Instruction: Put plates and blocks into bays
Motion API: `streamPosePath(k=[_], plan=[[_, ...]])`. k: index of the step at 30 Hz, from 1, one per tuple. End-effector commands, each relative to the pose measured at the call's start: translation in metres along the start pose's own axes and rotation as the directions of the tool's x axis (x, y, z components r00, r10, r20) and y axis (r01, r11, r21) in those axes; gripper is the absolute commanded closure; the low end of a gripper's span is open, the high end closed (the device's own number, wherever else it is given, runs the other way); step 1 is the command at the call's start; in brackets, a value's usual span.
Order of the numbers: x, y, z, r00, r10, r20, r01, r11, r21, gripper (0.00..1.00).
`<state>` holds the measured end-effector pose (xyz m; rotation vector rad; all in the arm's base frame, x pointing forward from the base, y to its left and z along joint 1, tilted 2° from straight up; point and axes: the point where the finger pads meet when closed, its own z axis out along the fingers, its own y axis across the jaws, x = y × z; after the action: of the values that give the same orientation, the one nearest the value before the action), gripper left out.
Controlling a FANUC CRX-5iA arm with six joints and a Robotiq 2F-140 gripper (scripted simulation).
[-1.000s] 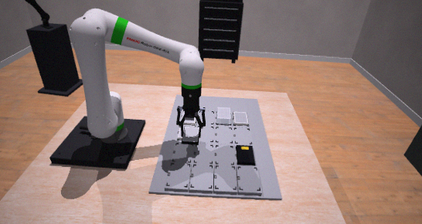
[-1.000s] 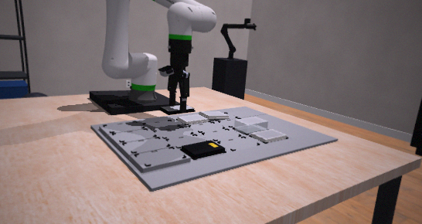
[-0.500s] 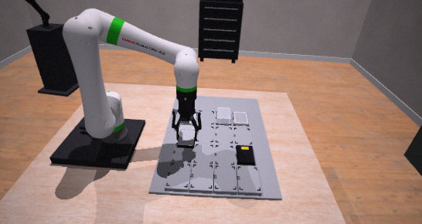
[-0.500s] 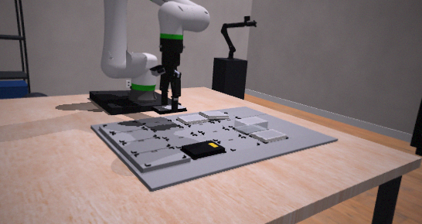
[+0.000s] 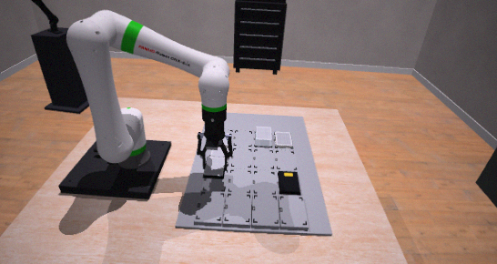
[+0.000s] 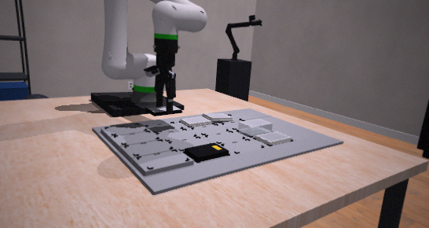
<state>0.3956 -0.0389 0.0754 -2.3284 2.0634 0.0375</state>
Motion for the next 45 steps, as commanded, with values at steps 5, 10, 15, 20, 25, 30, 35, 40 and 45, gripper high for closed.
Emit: streamPosePath(k=[5, 10, 15, 20, 25, 30, 35, 40, 45], plan=[[0.000, -0.001, -0.001, 1.000, 0.000, 0.000, 0.000, 1.000, 0.002, 0.90], [0.000, -0.001, 0.002, 1.000, 0.000, 0.000, 0.000, 1.000, 0.002, 0.90], [0.000, -0.001, 0.009, 1.000, 0.000, 0.000, 0.000, 1.000, 0.002, 0.90], [0.000, -0.001, 0.015, 1.000, 0.000, 0.000, 0.000, 1.000, 0.002, 0.90], [-0.001, -0.001, 0.021, 1.000, 0.000, 0.000, 0.000, 1.000, 0.002, 0.90], [-0.001, -0.001, 0.026, 1.000, 0.000, 0.000, 0.000, 1.000, 0.002, 0.90], [-0.001, -0.002, 0.033, 1.000, 0.000, 0.000, 0.000, 1.000, 0.002, 0.90], [-0.001, -0.002, 0.039, 1.000, 0.000, 0.000, 0.000, 1.000, 0.002, 0.90], [-0.001, -0.002, 0.043, 1.000, 0.000, 0.000, 0.000, 1.000, 0.002, 0.90]])
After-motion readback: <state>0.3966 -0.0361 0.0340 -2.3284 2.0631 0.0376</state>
